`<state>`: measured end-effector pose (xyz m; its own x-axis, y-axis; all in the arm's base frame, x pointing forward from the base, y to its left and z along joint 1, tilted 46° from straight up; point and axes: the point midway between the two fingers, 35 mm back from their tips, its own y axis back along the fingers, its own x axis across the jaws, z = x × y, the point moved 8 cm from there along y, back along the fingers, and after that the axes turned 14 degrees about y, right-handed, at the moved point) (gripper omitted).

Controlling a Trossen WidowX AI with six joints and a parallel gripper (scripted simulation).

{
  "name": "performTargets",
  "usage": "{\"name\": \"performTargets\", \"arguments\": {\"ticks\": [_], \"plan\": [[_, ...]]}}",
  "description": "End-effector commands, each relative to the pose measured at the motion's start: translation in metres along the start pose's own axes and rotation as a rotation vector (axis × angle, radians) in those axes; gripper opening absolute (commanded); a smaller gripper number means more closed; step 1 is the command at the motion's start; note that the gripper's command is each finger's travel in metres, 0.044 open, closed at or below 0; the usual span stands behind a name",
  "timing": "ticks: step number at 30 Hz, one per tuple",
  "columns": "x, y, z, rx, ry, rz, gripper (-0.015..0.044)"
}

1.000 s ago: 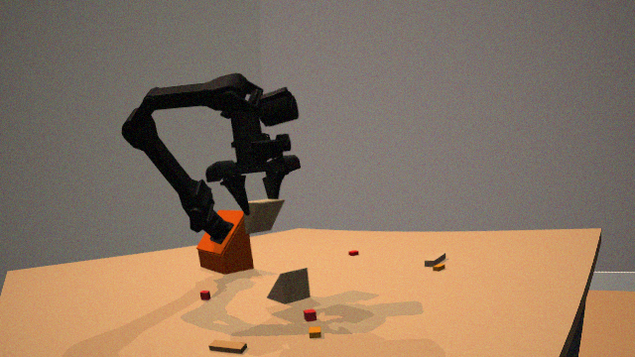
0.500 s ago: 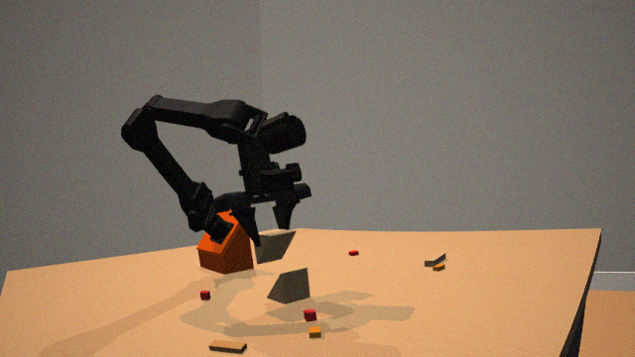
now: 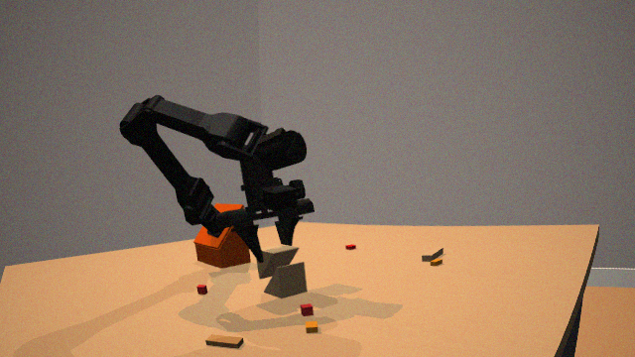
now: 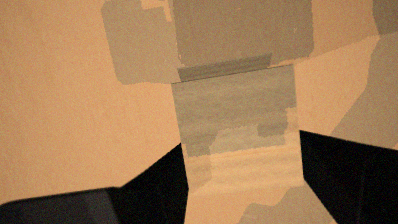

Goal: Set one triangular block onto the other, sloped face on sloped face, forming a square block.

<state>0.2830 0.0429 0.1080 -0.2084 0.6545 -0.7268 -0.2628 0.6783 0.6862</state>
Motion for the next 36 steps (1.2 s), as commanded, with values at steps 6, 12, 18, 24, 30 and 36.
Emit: {"name": "performTargets", "arguments": {"ticks": [6,12,18,24,30,36], "plan": [[0.0027,-0.0018,-0.002,0.001,0.009,-0.016,0.0],[0.0027,-0.0018,-0.002,0.001,0.009,-0.016,0.0],[0.0027,-0.0018,-0.002,0.001,0.009,-0.016,0.0],[0.0028,-0.0021,-0.0021,0.001,0.009,-0.021,0.0],[0.0028,-0.0022,-0.0022,0.001,0.008,-0.022,0.0],[0.0027,-0.0038,-0.0018,0.001,0.008,-0.023,0.0]]}}
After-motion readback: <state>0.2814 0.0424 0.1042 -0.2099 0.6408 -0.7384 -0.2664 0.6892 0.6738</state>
